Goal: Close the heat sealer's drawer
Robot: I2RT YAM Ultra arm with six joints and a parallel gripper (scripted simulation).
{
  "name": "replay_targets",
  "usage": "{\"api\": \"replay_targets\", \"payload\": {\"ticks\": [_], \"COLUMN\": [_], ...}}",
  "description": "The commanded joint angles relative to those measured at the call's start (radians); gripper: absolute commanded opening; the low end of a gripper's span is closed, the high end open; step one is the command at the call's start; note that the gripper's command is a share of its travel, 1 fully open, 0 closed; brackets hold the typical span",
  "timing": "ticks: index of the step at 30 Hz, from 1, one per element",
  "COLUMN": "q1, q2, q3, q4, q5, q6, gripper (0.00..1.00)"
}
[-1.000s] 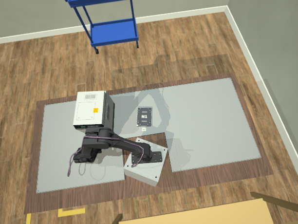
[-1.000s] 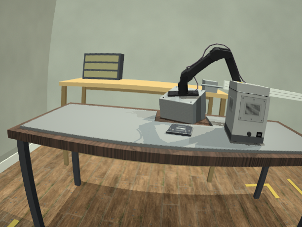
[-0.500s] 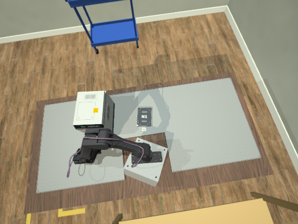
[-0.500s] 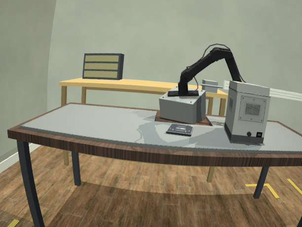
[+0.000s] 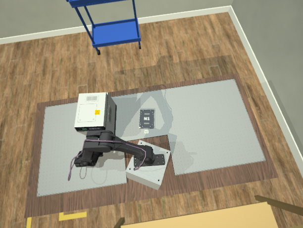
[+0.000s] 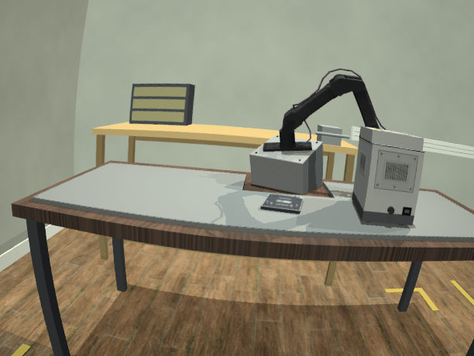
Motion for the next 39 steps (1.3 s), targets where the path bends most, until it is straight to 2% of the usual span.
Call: {"api": "replay_targets", "payload": {"ticks": [1, 23, 39], "q1": [0.019, 0.019, 0.077], "q2": [-0.005, -0.005, 0.001], "q3": [0.030, 0.030, 0.077], "q4": [-0.008, -0.008, -0.179], "q5": [0.018, 0.018, -0.006], "q6": [0.012, 0.012, 0.144], "gripper": [0.30, 0.30, 0.30]}}
